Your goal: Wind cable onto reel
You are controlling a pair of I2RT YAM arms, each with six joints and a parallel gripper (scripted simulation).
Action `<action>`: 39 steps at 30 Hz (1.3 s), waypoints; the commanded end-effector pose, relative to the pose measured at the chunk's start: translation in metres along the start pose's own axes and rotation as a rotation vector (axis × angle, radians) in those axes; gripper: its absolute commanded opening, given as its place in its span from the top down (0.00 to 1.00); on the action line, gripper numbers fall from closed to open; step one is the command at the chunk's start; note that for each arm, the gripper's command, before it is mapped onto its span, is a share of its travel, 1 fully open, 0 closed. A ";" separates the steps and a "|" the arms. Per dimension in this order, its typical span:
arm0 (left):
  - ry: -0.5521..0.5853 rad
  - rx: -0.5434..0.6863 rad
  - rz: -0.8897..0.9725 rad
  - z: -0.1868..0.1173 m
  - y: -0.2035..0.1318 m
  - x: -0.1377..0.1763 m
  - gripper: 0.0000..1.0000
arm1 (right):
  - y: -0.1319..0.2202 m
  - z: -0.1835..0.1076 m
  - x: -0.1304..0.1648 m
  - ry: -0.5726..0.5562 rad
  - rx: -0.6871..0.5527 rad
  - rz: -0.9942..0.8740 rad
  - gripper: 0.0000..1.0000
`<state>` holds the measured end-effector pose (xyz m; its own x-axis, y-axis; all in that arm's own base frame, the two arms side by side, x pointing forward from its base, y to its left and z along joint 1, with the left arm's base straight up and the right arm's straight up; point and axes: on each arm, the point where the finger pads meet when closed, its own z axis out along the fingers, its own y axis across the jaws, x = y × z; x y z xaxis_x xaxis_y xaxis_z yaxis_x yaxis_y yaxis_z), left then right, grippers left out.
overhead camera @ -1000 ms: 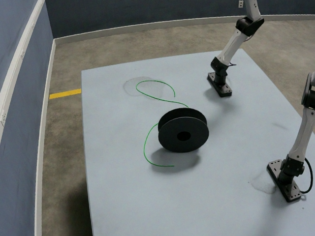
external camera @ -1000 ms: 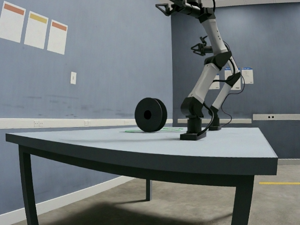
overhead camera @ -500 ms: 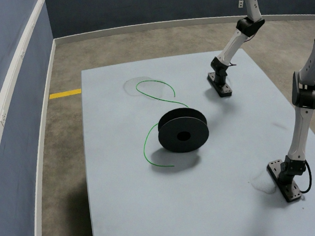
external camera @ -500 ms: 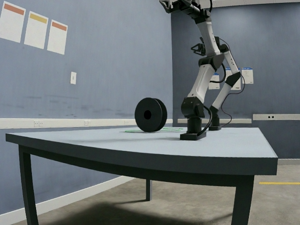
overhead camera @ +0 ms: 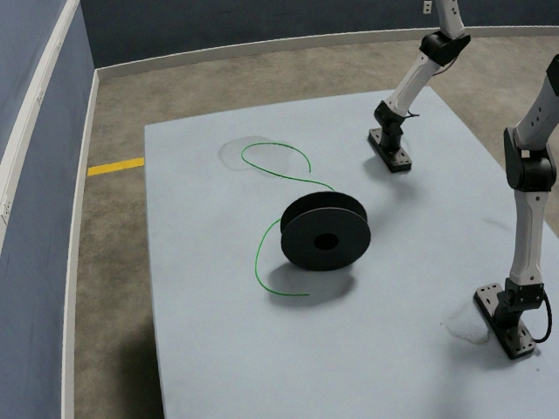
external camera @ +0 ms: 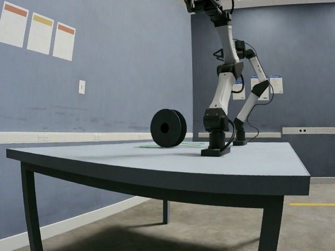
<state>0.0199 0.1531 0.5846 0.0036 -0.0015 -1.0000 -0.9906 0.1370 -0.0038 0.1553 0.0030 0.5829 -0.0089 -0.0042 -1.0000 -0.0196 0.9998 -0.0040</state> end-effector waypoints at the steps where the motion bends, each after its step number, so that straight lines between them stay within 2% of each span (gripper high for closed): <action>1: 0.013 -0.032 0.011 0.005 0.004 0.000 0.00 | -0.002 0.000 -0.007 -0.023 0.015 0.011 0.00; 17: 0.013 -0.113 0.010 0.004 0.017 0.000 0.00 | -0.004 0.000 -0.007 -0.023 0.026 0.011 0.00; 33: 0.013 -0.126 0.010 0.004 0.019 0.000 0.00 | -0.004 0.000 -0.007 -0.023 0.026 0.011 0.00; 39: 0.011 -0.128 0.010 0.013 0.020 0.001 0.00 | -0.004 0.008 -0.002 -0.008 0.026 0.011 0.00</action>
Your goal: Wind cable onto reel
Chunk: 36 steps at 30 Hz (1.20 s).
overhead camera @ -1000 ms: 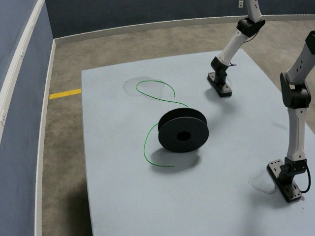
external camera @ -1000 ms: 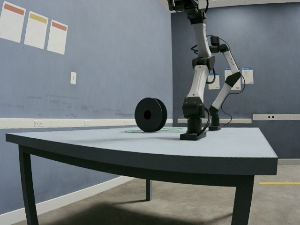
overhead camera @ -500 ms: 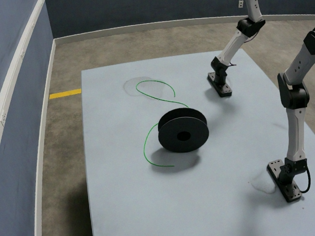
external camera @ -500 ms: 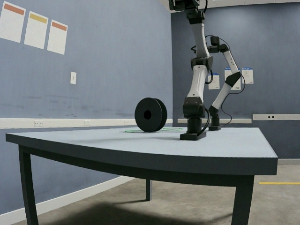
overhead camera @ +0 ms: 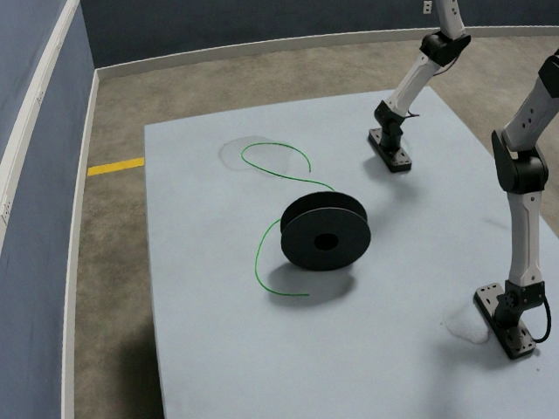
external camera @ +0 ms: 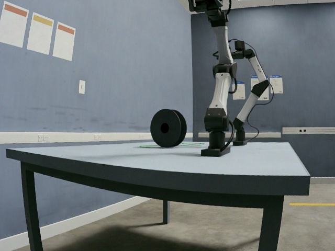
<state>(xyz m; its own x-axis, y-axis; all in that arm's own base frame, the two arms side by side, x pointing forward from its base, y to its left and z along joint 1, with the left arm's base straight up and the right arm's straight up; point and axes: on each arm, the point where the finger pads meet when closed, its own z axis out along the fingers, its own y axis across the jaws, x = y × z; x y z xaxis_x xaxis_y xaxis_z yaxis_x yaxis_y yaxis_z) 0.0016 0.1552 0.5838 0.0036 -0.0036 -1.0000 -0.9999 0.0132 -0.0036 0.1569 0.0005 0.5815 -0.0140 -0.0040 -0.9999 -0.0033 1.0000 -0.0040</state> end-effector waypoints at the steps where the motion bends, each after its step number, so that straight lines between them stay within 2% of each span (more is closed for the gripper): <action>1: 0.008 -0.004 0.011 0.014 0.000 0.000 0.00 | -0.002 0.008 -0.003 -0.011 0.009 0.011 0.00; 7: 0.005 -0.004 0.011 0.021 0.000 0.001 0.00 | -0.002 0.019 -0.001 -0.007 0.009 0.011 0.00; 20: 0.008 -0.001 0.011 0.088 0.000 0.023 0.00 | -0.001 0.086 0.019 -0.004 0.005 0.011 0.00; 23: -0.002 -0.003 0.011 0.090 0.001 0.024 0.00 | -0.001 0.088 0.020 -0.013 0.005 0.011 0.00; 29: 0.009 0.000 0.011 0.136 0.001 0.052 0.00 | -0.001 0.134 0.048 -0.002 0.005 0.011 0.00; 36: 0.010 -0.001 0.011 0.178 0.001 0.093 0.00 | -0.001 0.175 0.087 -0.005 0.005 0.011 0.00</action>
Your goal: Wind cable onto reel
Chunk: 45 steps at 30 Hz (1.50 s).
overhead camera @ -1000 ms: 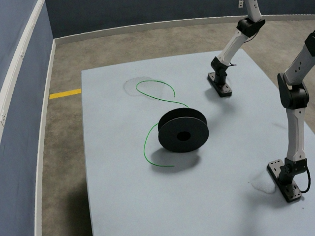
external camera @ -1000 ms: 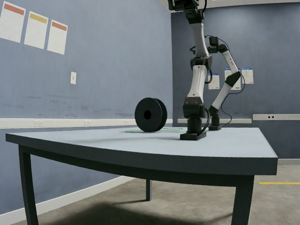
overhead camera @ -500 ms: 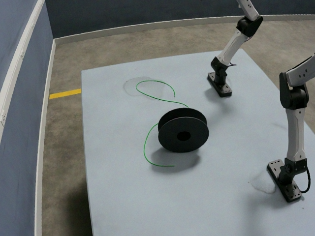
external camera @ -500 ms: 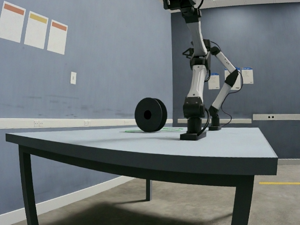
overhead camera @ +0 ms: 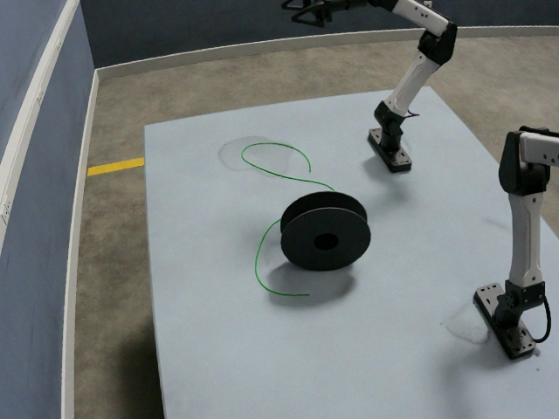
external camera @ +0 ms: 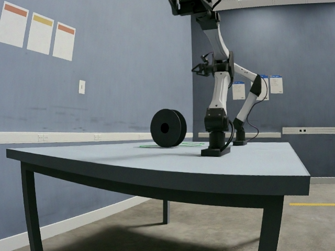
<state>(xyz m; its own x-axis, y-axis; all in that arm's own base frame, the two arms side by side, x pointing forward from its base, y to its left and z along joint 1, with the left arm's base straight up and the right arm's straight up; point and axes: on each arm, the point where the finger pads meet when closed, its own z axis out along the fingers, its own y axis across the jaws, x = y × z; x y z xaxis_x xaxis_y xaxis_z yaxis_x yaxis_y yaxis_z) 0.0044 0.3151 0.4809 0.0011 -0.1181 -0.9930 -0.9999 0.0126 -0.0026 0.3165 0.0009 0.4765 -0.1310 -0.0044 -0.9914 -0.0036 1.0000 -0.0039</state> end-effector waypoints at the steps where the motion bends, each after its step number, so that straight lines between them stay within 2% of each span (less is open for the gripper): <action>1: -0.104 -0.001 0.010 0.022 0.002 -0.006 0.00 | -0.002 0.018 -0.011 -0.122 0.005 0.012 0.00; 5: -0.122 -0.001 0.010 0.025 0.002 0.001 0.00 | -0.002 0.023 -0.004 -0.135 0.005 0.012 0.00; 10: -0.096 -0.002 0.009 0.056 0.002 0.035 0.00 | -0.002 0.054 0.030 -0.110 0.005 0.012 0.00; 18: -0.097 -0.002 0.009 0.073 0.002 0.068 0.00 | -0.002 0.072 0.063 -0.109 0.005 0.012 0.00; 28: -0.097 -0.002 0.009 0.078 0.003 0.081 0.00 | -0.002 0.073 0.069 -0.127 0.005 0.012 0.00; 45: -0.100 -0.003 0.009 0.079 0.003 0.081 0.00 | -0.002 0.073 0.069 -0.130 0.005 0.012 0.00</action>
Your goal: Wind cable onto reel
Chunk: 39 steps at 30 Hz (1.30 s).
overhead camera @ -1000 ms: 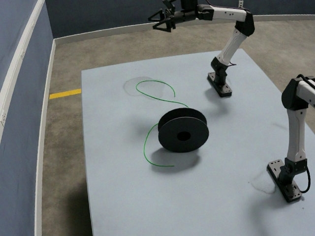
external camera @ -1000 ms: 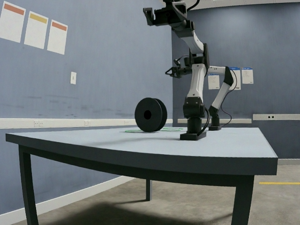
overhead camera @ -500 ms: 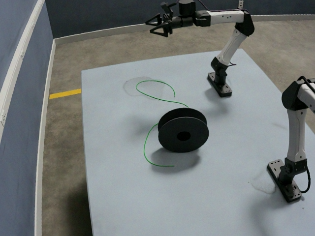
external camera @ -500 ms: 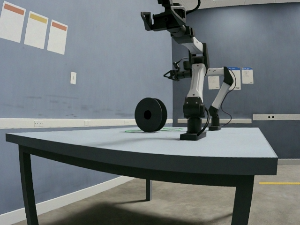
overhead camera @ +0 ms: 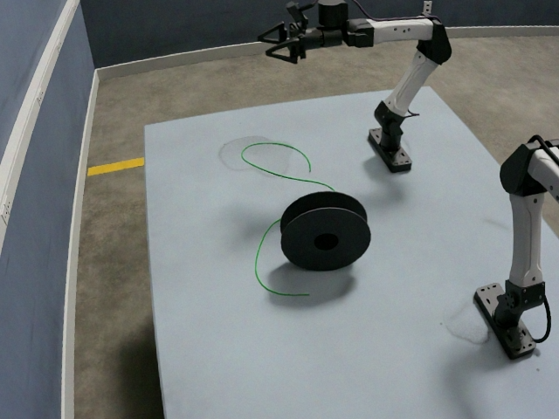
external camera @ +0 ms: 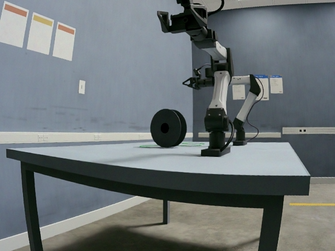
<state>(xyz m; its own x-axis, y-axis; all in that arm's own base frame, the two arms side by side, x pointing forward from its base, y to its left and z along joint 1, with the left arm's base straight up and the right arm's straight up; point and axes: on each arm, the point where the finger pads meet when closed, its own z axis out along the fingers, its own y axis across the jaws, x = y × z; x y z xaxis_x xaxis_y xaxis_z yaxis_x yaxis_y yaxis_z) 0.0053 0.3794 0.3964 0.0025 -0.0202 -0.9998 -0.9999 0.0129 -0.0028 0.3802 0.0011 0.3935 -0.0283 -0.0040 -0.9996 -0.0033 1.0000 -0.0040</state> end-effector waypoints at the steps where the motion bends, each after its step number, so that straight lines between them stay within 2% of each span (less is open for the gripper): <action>1: -0.002 -0.003 0.010 0.004 0.003 0.005 0.00 | -0.002 0.000 -0.005 -0.027 0.005 0.011 0.00; 9: -0.002 -0.003 0.010 0.004 0.003 0.005 0.03 | -0.002 0.000 -0.005 -0.027 0.005 0.011 0.00; 22: -0.002 -0.003 0.010 0.004 0.003 0.005 0.25 | -0.002 0.000 -0.005 -0.027 0.005 0.011 0.00; 34: 0.001 0.010 -0.006 0.005 -0.006 0.004 0.25 | -0.002 0.000 -0.005 -0.027 0.005 0.011 0.00; 39: 0.017 0.040 -0.013 0.005 -0.020 0.005 0.25 | -0.002 0.000 -0.005 -0.027 0.005 0.011 0.00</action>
<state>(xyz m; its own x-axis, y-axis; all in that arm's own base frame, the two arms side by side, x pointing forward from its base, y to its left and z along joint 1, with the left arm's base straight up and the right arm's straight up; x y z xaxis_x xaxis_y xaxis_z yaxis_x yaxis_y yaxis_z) 0.0169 0.3805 0.3949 0.0022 -0.0239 -0.9997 -0.9993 0.0381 -0.0031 0.3802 0.0011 0.3938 -0.0269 -0.0040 -0.9996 -0.0033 1.0000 -0.0040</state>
